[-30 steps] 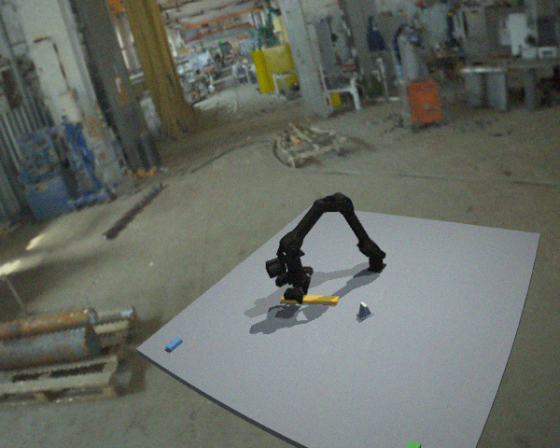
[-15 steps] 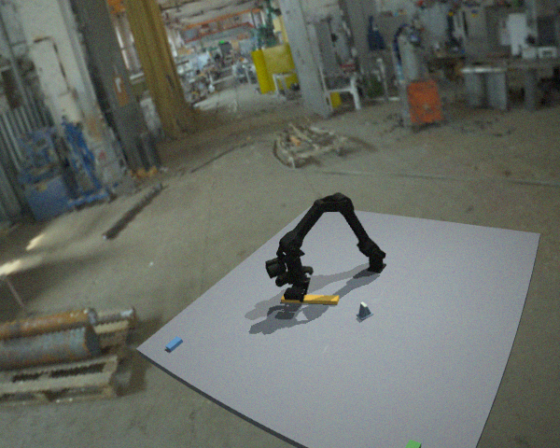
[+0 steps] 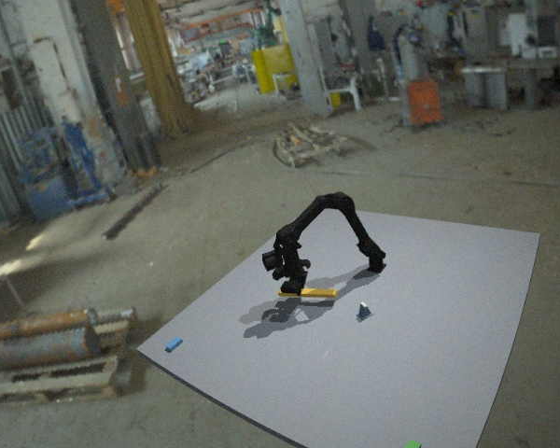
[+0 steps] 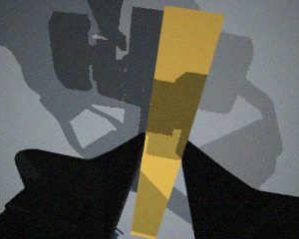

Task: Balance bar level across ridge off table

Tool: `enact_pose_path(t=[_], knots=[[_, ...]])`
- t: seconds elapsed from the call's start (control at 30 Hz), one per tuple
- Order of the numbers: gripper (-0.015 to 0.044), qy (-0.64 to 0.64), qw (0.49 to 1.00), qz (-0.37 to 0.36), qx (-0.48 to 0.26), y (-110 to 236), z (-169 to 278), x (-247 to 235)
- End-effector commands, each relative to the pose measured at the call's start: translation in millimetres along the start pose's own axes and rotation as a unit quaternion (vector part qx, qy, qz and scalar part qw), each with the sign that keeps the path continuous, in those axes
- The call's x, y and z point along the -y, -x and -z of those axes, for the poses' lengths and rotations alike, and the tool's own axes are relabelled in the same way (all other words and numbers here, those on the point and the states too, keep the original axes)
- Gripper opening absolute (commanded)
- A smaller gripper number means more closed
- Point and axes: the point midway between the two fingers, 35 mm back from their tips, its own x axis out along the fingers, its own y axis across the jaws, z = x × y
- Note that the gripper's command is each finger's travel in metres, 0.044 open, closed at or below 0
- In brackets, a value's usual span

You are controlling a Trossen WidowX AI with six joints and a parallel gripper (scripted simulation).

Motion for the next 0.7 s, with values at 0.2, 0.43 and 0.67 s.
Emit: enact_pose_path(t=[0.2, 0.43, 0.67], knots=[[0.0000, -0.002, 1.000, -0.002, 0.003, 30, -1, 0], [0.0000, -0.003, 1.000, -0.001, 0.003, 48, 0, 1], [0.0000, -0.003, 1.000, -0.001, 0.004, 64, 2, 2]])
